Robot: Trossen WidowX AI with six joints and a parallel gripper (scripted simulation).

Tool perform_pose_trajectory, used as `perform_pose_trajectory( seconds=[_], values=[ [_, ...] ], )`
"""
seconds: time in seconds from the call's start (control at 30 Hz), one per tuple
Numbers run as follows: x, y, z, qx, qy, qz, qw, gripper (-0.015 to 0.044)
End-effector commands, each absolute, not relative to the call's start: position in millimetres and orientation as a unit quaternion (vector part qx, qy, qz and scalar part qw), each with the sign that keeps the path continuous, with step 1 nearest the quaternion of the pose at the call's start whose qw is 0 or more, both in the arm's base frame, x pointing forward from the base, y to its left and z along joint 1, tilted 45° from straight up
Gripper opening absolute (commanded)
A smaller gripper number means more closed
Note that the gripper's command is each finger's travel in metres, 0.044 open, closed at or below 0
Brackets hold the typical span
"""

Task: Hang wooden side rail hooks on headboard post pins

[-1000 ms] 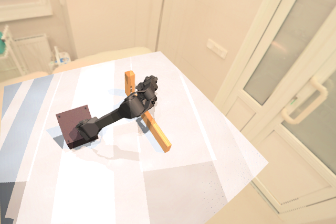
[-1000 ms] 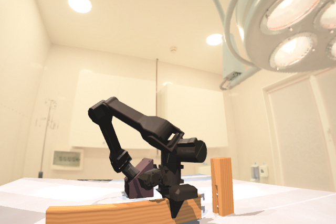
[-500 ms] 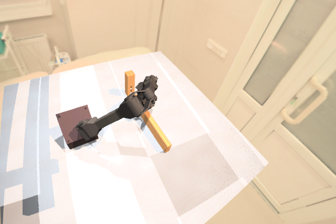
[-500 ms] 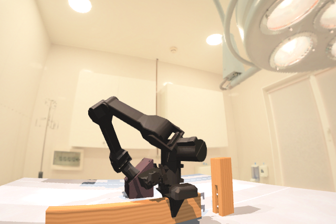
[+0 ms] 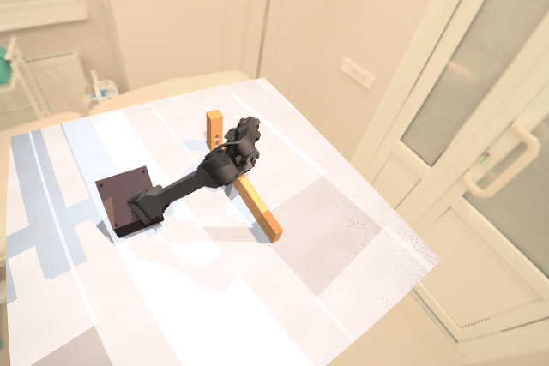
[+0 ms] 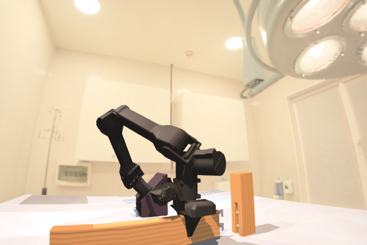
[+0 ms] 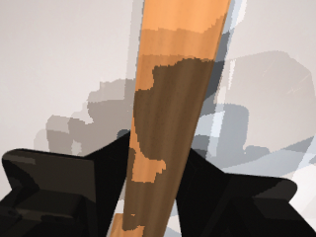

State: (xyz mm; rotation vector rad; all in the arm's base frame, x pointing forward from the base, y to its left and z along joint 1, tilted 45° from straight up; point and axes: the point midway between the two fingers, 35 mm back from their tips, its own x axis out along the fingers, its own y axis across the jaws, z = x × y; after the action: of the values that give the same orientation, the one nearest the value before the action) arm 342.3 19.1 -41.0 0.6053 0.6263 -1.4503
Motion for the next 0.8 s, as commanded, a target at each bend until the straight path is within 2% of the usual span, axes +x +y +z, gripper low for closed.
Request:
perform_pose_trajectory(
  seconds=[0.0, 0.77],
  values=[
    [345.5, 25.8, -37.5, 0.272, 0.275, -0.635, 0.669, 0.0],
    [345.3, 28.5, -34.8, 0.272, 0.276, -0.635, 0.669, 0.0]
  ],
)
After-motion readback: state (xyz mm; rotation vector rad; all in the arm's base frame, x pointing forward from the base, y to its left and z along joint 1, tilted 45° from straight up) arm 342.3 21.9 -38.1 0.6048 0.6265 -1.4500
